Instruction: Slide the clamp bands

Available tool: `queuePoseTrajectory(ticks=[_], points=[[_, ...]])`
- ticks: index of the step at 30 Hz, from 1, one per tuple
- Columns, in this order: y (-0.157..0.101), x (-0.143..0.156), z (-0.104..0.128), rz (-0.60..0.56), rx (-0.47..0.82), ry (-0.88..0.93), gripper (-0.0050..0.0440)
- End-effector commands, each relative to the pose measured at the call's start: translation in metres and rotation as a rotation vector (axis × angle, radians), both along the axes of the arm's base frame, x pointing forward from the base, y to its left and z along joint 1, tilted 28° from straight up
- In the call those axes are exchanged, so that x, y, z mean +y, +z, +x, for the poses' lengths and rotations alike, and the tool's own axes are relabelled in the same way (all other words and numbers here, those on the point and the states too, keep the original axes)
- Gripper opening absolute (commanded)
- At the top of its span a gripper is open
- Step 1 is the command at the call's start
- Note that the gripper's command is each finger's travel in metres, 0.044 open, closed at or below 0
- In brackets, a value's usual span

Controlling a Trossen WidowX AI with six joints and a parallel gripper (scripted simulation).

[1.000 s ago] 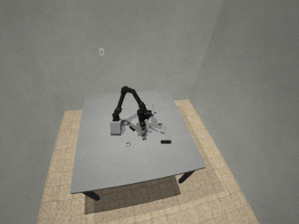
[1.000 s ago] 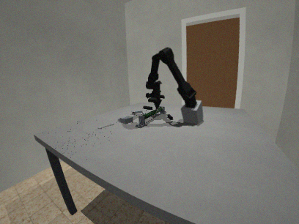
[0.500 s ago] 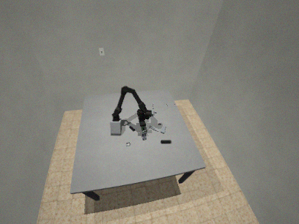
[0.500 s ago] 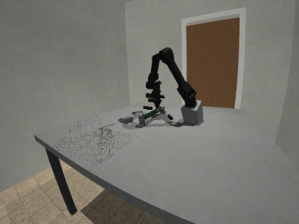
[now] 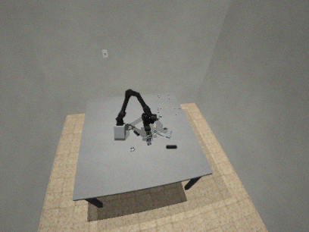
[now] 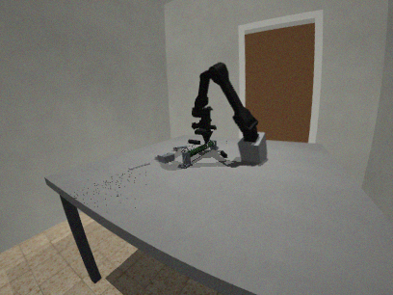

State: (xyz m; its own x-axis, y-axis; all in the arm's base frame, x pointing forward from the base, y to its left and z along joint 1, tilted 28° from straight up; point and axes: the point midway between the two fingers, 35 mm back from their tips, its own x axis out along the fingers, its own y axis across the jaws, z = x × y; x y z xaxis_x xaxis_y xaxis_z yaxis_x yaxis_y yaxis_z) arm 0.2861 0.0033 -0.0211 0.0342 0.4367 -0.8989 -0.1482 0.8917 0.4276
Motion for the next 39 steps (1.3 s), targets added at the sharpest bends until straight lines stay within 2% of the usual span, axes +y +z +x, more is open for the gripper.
queuePoseTrajectory(ticks=[1,39], points=[[0.0026,0.0083,-0.0028,0.034,0.006,0.008,0.0],[0.0053,0.0132,-0.0036,0.034,0.006,0.008,0.0]])
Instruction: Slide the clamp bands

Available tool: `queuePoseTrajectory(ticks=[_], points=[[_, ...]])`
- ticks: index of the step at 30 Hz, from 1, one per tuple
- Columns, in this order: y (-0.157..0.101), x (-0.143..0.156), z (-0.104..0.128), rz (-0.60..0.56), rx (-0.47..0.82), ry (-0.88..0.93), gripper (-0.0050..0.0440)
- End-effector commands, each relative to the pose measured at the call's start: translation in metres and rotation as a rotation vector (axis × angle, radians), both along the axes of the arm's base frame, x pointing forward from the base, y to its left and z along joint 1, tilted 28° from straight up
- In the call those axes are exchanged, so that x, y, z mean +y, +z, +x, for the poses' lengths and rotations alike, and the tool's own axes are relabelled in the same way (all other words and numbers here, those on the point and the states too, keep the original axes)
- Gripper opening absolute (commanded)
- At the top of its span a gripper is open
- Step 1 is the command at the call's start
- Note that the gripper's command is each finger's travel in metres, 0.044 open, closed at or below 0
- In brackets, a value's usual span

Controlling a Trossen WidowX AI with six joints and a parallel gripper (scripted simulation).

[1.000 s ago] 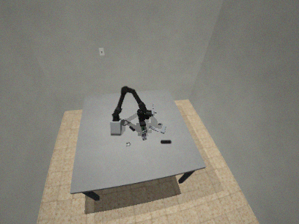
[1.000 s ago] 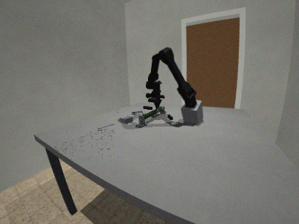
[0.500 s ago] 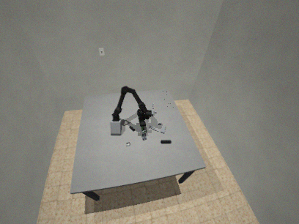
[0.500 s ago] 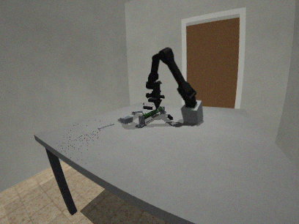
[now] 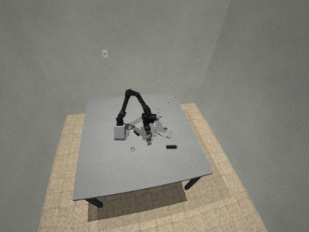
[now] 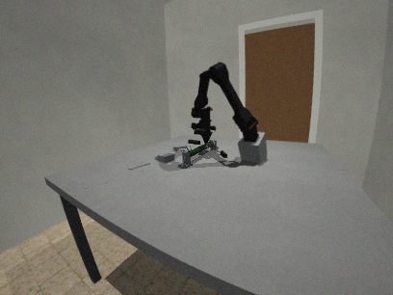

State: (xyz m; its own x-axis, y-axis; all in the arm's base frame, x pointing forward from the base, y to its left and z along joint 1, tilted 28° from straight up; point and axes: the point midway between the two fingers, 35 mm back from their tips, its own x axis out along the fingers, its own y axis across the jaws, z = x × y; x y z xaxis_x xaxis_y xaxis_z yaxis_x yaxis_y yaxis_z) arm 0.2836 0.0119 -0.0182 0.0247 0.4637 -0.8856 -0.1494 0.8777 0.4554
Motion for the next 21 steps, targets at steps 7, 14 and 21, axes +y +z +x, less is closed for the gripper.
queuePoseTrajectory(ticks=[7,14,21], points=[[0.005,0.01,-0.002,0.004,-0.002,0.003,0.0],[0.008,0.014,-0.003,0.004,-0.002,0.003,0.0],[0.011,0.02,-0.004,0.004,-0.002,0.003,0.0]])
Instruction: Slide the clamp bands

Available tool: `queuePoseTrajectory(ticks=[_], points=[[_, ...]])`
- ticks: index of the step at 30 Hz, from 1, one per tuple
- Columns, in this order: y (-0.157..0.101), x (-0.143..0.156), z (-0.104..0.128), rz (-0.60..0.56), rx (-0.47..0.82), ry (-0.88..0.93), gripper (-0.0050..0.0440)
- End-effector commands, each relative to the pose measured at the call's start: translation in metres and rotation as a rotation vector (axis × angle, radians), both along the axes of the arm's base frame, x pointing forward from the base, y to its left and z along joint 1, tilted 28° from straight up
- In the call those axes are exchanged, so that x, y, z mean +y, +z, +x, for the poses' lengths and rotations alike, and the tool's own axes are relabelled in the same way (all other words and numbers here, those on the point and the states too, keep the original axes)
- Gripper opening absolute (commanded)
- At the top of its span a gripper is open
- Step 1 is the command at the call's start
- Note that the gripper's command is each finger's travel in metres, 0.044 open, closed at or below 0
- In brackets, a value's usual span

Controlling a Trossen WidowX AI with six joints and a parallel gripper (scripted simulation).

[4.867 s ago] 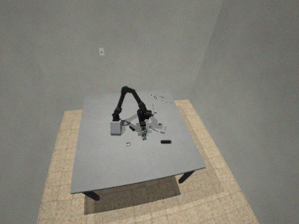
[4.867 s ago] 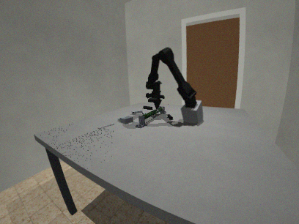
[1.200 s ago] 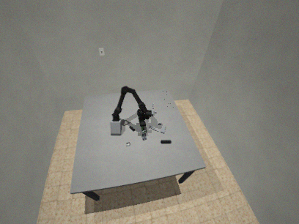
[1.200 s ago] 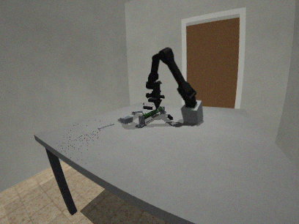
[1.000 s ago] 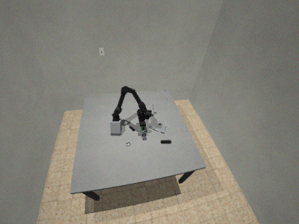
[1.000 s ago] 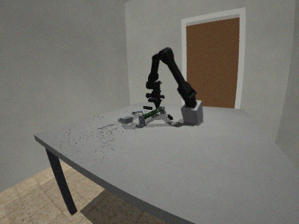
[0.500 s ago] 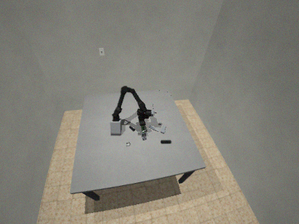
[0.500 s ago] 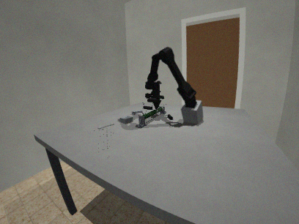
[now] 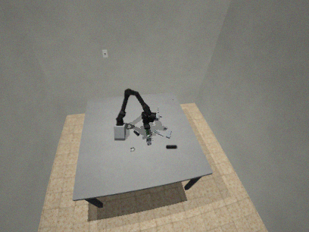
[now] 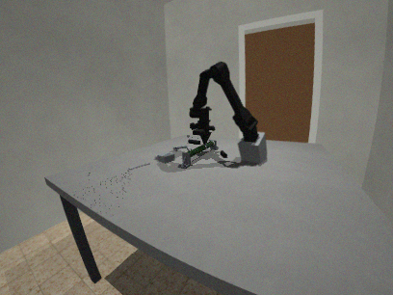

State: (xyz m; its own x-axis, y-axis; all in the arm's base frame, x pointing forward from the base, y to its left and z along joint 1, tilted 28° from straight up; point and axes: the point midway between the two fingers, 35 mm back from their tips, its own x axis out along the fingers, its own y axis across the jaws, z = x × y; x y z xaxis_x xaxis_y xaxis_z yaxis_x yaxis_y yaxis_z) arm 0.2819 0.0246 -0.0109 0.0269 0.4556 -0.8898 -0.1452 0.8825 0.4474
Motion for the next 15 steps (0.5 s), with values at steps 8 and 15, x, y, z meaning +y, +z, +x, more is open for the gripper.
queuePoseTrajectory(ticks=[8,15], points=[[0.0051,0.0108,-0.0025,0.013,-0.002,0.007,0.0],[0.0082,0.0167,-0.0035,0.013,-0.002,0.007,0.0]])
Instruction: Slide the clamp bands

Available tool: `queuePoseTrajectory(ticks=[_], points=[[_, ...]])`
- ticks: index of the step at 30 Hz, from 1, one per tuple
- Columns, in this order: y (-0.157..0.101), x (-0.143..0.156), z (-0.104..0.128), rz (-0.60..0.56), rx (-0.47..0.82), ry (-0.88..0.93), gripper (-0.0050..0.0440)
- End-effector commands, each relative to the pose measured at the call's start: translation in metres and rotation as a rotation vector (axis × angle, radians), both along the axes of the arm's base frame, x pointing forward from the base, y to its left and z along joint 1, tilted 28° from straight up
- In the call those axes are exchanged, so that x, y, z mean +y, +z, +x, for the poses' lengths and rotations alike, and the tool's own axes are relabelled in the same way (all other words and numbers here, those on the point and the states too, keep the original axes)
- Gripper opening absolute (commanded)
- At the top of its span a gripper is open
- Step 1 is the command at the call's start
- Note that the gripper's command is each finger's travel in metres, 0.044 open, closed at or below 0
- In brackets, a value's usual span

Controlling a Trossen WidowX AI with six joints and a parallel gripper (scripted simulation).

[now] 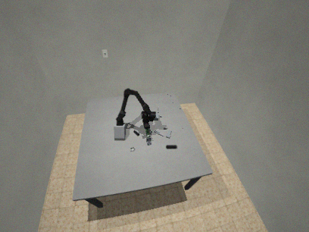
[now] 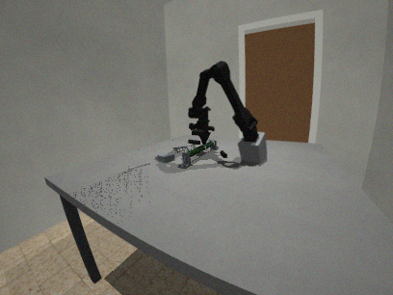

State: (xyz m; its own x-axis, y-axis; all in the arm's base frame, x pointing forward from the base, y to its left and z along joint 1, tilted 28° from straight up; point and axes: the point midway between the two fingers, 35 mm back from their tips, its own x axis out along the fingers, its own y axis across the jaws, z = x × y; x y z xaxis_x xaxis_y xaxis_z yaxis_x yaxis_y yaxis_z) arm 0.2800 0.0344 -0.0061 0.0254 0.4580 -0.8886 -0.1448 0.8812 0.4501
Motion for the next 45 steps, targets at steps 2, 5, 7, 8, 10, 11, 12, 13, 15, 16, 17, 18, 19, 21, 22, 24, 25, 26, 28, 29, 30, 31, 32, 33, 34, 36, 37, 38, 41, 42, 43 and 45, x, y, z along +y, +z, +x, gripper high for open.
queuePoseTrajectory(ticks=[2,5,7,8,10,11,12,13,15,16,17,18,19,21,22,24,25,26,28,29,30,31,32,33,34,36,37,38,41,42,43,45], points=[[0.004,0.008,-0.002,0.01,-0.003,0.007,0.0],[0.004,0.009,-0.002,0.01,-0.003,0.007,0.0],[0.005,0.009,-0.002,0.01,-0.003,0.007,0.0],[0.005,0.01,-0.002,0.01,-0.003,0.007,0.0],[0.006,0.011,-0.002,0.01,-0.003,0.007,0.0],[0.006,0.012,-0.002,0.01,-0.003,0.007,0.0],[0.006,0.013,-0.003,0.01,-0.003,0.007,0.0],[0.007,0.014,-0.003,0.01,-0.003,0.007,0.0],[0.008,0.016,-0.003,0.01,-0.003,0.007,0.0],[0.009,0.017,-0.003,0.01,-0.003,0.007,0.0],[0.009,0.017,-0.003,0.01,-0.003,0.007,0.0],[0.009,0.018,-0.004,0.01,-0.003,0.007,0.0],[0.01,0.019,-0.004,0.01,-0.003,0.007,0.0],[0.01,0.02,-0.004,0.01,-0.003,0.007,0.0],[0.01,0.02,-0.004,0.01,-0.003,0.007,0.0],[0.011,0.02,-0.004,0.01,-0.003,0.007,0.0],[0.011,0.021,-0.004,0.01,-0.003,0.007,0.0],[0.011,0.022,-0.004,0.01,-0.003,0.007,0.0],[0.012,0.024,-0.004,0.01,-0.003,0.007,0.0],[0.013,0.025,-0.005,0.01,-0.003,0.007,0.0],[0.013,0.026,-0.005,0.01,-0.003,0.007,0.0],[0.014,0.027,-0.005,0.01,-0.003,0.007,0.0],[0.014,0.028,-0.005,0.01,-0.003,0.007,0.0],[0.015,0.028,-0.005,0.01,-0.003,0.007,0.0],[0.015,0.029,-0.005,0.01,-0.003,0.007,0.0],[0.015,0.029,-0.005,0.01,-0.003,0.007,0.0],[0.015,0.03,-0.005,0.01,-0.003,0.007,0.0],[0.016,0.03,-0.005,0.01,-0.003,0.007,0.0],[0.016,0.03,-0.006,0.01,-0.003,0.007,0.0],[0.016,0.031,-0.006,0.01,-0.003,0.007,0.0],[0.017,0.032,-0.006,0.01,-0.003,0.007,0.0],[0.017,0.033,-0.006,0.01,-0.003,0.007,0.0]])
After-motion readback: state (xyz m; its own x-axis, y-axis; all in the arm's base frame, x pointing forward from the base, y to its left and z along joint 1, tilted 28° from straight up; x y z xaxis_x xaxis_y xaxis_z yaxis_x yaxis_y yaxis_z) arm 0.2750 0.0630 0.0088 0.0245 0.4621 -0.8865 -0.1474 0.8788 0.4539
